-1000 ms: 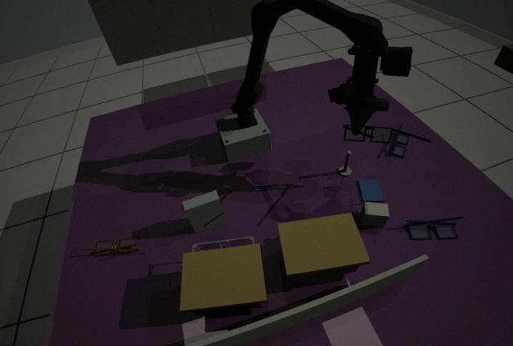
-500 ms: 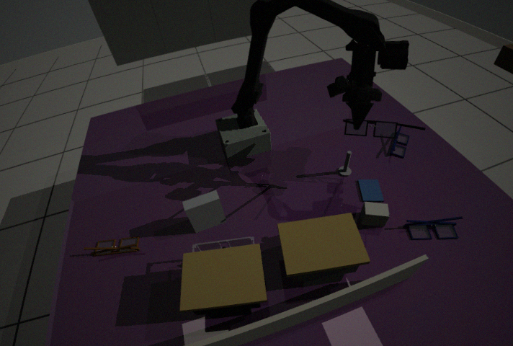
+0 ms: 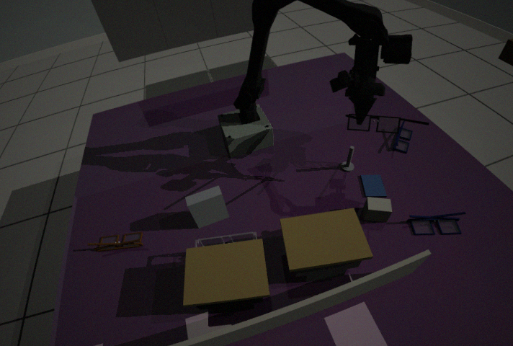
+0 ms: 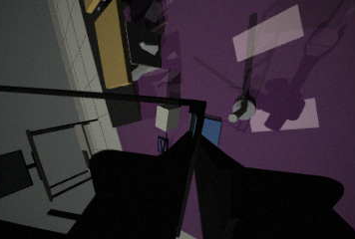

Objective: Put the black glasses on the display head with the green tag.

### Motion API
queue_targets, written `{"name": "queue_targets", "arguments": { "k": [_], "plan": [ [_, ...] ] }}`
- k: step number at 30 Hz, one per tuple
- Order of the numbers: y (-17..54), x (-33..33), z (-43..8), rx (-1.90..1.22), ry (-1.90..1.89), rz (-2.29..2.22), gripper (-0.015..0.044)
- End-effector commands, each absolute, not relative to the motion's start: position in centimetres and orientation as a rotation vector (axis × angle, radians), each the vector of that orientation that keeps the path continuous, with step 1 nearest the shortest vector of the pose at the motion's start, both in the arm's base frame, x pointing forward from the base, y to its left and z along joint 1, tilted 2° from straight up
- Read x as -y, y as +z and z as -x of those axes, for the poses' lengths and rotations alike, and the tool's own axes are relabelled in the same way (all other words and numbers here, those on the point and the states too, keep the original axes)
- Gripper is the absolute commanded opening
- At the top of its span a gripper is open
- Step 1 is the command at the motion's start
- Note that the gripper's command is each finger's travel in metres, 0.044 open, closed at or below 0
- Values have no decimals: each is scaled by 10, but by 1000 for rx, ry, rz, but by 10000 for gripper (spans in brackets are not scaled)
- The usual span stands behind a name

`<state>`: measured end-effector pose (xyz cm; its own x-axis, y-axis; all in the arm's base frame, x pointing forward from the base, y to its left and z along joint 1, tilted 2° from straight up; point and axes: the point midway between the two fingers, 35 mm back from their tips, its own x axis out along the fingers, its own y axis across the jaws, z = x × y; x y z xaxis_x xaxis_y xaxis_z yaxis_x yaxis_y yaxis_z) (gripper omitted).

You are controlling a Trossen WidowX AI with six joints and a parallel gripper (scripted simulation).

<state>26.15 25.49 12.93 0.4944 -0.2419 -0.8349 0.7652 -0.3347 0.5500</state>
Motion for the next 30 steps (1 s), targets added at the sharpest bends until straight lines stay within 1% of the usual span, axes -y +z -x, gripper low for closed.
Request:
{"name": "queue_targets", "arguments": {
  "k": [1,7,18,30],
  "plan": [
    [129,-255,-261,-465,-1101,-1594,0],
    [127,-247,-265,-480,-1121,-1572,0],
    [113,-191,-280,-601,-1239,-1444,0],
    [99,-134,-283,-772,-1328,-1348,0]
  ]
}}
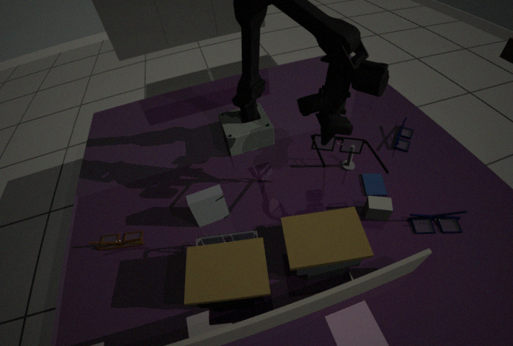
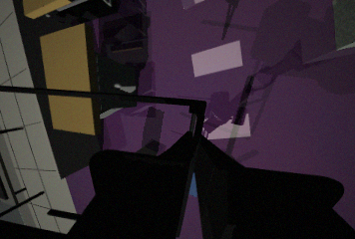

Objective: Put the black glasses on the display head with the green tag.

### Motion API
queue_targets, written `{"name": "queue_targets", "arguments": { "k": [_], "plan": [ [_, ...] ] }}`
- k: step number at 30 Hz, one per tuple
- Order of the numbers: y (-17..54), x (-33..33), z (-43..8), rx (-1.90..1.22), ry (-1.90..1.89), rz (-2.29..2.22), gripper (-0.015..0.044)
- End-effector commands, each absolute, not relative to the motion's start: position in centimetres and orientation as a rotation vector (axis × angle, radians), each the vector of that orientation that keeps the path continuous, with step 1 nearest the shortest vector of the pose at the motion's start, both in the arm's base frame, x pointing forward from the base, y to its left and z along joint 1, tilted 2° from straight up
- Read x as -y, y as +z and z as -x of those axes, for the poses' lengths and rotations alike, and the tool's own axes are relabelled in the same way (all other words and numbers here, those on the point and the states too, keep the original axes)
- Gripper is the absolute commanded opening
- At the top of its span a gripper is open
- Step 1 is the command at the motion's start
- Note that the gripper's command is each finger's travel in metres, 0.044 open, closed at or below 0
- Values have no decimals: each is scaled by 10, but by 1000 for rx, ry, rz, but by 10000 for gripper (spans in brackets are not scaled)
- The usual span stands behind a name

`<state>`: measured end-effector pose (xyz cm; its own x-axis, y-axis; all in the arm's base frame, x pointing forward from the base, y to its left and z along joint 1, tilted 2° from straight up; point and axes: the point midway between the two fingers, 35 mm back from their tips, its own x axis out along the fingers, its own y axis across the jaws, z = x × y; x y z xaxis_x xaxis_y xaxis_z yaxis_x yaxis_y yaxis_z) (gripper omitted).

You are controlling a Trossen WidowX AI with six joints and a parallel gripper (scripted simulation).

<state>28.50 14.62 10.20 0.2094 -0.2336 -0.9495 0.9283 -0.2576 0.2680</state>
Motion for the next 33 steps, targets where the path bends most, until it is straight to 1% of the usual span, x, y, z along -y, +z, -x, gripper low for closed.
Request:
{"name": "queue_targets", "arguments": {
  "k": [1,22,33],
  "plan": [
    [98,-129,-283,-787,-1333,-1343,0],
    [80,-49,-262,-1114,-1336,-1314,0],
    [68,-47,-262,-1136,-1326,-1328,0]
  ]
}}
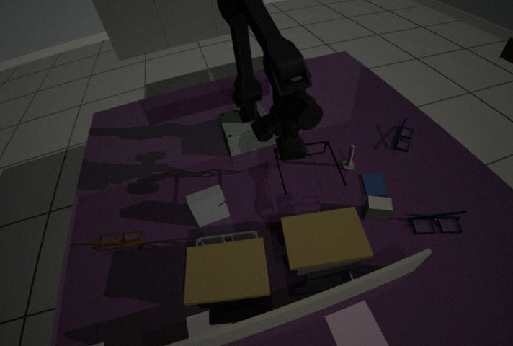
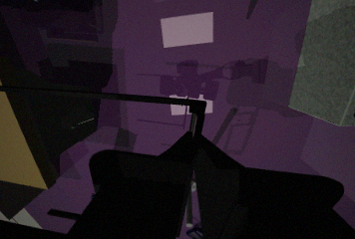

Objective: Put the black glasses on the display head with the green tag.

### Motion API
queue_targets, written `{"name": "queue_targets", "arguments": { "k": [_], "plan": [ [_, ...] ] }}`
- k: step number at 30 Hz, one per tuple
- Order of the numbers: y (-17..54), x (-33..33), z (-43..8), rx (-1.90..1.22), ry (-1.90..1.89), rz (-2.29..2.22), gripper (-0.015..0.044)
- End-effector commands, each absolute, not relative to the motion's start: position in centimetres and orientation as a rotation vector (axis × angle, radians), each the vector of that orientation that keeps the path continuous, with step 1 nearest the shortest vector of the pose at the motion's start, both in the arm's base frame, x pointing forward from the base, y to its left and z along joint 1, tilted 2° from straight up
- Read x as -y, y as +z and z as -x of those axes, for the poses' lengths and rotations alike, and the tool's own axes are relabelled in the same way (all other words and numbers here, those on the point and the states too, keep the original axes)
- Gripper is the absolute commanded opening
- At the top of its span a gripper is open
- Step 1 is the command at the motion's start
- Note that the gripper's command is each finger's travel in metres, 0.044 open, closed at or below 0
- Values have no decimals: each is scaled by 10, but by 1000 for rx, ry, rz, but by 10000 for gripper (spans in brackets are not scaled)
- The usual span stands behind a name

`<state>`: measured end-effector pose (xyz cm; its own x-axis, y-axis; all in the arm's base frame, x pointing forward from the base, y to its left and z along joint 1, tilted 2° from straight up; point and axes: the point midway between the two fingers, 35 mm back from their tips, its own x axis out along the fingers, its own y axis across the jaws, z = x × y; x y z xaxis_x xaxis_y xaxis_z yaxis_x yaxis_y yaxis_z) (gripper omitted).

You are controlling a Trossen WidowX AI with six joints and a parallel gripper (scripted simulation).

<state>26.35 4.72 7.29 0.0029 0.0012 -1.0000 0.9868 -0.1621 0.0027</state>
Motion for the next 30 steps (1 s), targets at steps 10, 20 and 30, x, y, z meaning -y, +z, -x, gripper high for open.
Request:
{"name": "queue_targets", "arguments": {
  "k": [10,20,30],
  "plan": [
    [59,-48,-262,-1122,-1336,-1311,0],
    [51,-49,-262,-1122,-1336,-1311,0],
    [43,-49,-263,-1122,-1336,-1311,0]
  ]
}}
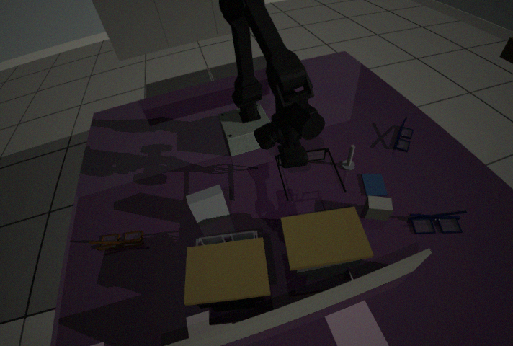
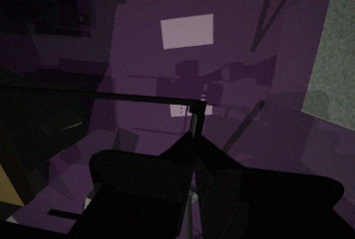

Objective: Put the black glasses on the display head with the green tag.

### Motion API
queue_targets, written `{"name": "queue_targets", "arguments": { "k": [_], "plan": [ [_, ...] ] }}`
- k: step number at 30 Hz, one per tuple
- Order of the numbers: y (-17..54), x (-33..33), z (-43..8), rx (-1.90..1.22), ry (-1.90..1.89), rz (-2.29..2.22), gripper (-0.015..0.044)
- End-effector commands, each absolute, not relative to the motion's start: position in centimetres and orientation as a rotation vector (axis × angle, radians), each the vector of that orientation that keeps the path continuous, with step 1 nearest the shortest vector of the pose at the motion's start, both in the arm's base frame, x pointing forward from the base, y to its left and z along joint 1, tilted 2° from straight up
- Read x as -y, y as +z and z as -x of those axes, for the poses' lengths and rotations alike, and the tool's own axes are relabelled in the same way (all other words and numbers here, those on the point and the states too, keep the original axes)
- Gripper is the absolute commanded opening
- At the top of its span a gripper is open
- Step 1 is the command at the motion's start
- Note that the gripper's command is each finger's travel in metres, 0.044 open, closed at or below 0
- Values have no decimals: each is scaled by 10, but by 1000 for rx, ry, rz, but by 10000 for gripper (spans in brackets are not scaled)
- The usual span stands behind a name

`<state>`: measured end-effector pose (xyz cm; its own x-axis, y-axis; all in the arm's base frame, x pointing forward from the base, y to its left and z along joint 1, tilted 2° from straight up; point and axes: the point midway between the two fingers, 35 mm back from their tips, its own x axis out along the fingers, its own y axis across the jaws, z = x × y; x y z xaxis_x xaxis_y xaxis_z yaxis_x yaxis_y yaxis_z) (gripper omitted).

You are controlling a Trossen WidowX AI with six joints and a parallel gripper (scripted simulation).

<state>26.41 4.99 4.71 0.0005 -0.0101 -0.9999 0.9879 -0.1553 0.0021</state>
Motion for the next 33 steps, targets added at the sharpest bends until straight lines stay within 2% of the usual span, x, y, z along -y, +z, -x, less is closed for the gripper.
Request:
{"name": "queue_targets", "arguments": {
  "k": [1,33],
  "plan": [
    [42,-49,-263,-1122,-1336,-1311,0],
    [23,-45,-266,-1122,-1336,-1312,0]
  ]
}}
